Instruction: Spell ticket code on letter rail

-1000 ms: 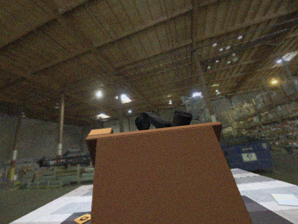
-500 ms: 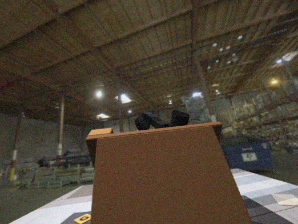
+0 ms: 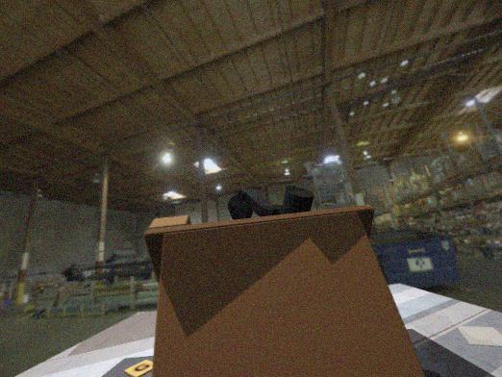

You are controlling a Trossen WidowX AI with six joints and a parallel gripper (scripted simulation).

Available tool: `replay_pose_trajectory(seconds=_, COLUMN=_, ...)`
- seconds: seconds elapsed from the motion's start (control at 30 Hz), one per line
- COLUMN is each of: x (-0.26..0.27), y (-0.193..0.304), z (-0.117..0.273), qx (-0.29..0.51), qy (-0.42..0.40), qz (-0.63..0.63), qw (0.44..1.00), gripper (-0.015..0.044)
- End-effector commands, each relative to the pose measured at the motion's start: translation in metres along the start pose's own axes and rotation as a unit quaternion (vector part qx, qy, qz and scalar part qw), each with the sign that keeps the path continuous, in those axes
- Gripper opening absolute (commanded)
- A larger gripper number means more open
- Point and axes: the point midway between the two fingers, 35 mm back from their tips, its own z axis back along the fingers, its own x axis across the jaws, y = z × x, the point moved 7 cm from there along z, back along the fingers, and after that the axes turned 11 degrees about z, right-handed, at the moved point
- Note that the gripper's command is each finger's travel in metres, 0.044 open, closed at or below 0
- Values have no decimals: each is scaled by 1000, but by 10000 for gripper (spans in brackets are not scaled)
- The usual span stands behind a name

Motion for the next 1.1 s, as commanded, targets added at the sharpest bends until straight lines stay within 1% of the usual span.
replay_pose_trajectory(seconds=0.0, x=-2, y=0, z=0, qx=-2, qy=-1, qz=2, qw=1000, gripper=0)
replay_pose_trajectory(seconds=1.07, x=-20, y=4, z=0, qx=-1, qy=-1, qz=2, qw=1000, gripper=0)
